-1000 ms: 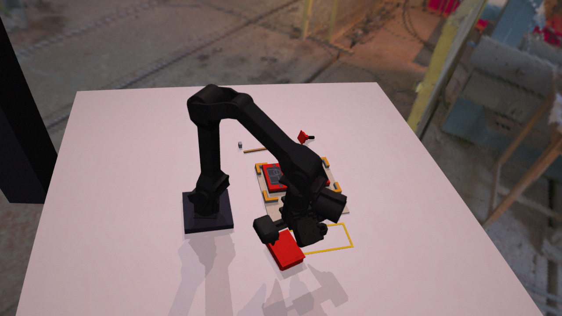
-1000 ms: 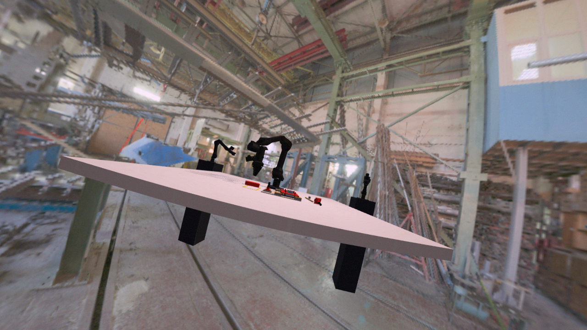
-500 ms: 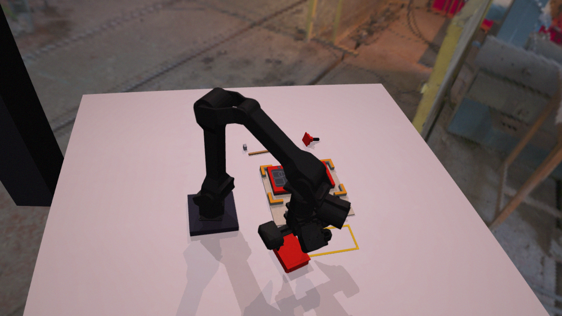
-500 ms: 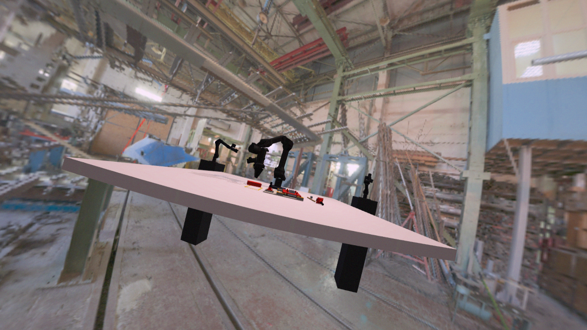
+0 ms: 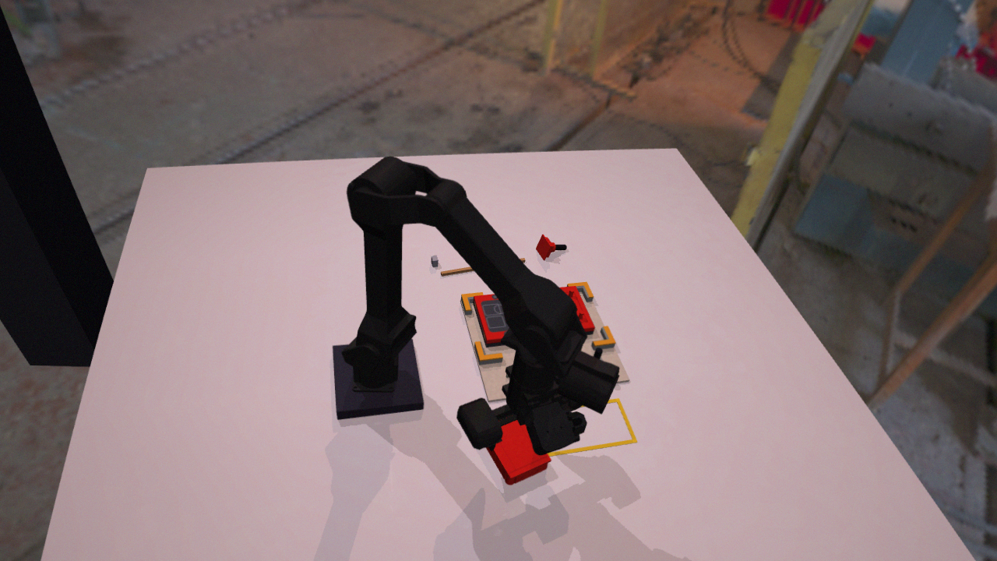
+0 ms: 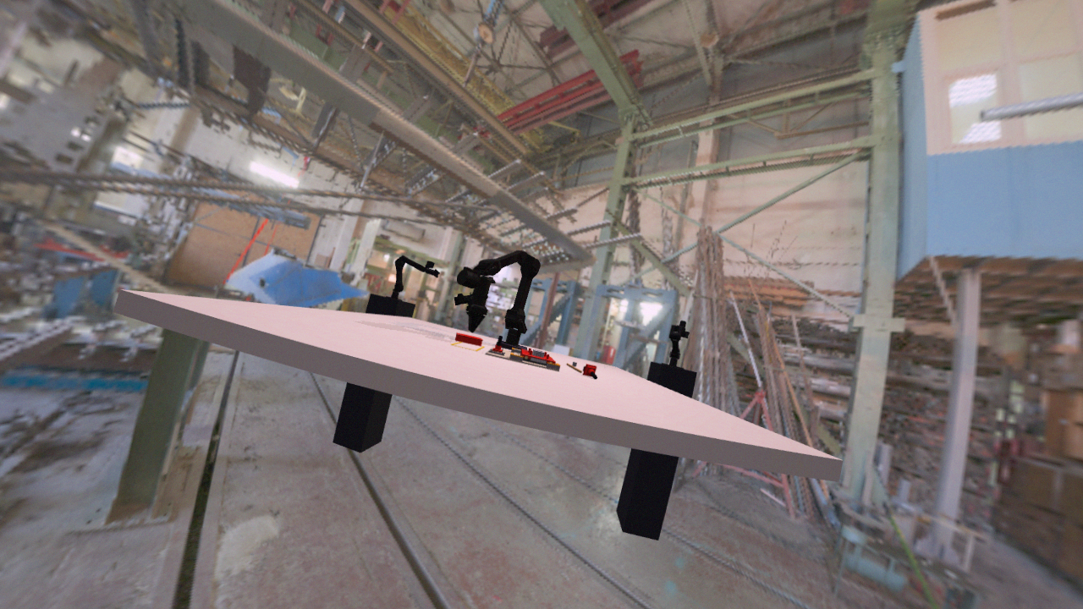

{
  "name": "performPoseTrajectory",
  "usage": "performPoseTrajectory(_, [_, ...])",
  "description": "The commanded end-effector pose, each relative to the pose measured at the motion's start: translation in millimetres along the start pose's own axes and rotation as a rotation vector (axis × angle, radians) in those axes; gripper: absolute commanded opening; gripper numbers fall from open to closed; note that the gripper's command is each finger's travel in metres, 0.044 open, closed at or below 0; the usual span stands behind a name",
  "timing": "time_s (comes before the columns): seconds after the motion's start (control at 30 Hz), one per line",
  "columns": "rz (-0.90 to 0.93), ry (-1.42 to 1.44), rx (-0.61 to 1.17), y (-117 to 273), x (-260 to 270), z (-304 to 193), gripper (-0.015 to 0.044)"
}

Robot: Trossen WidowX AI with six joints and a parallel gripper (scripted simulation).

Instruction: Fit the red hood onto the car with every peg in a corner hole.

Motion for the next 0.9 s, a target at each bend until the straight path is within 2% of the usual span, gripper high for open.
performPoseTrajectory(0.0, [0.0,-0.006,0.001,-4.0,-0.2,-0.2,0.044])
performPoseTrajectory(0.87, [0.0,-0.006,0.001,-21.1,-1.2,-0.5,0.044])
Point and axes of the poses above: the point midway between the two fingers, 35 mm back from their tips, its own y axis back along the fingers, its own x axis across the jaws, z = x × y, the point moved 2 cm from there along y, back along the fingers, and after that the axes turned 8 degrees about -y, right-handed, at the moved point
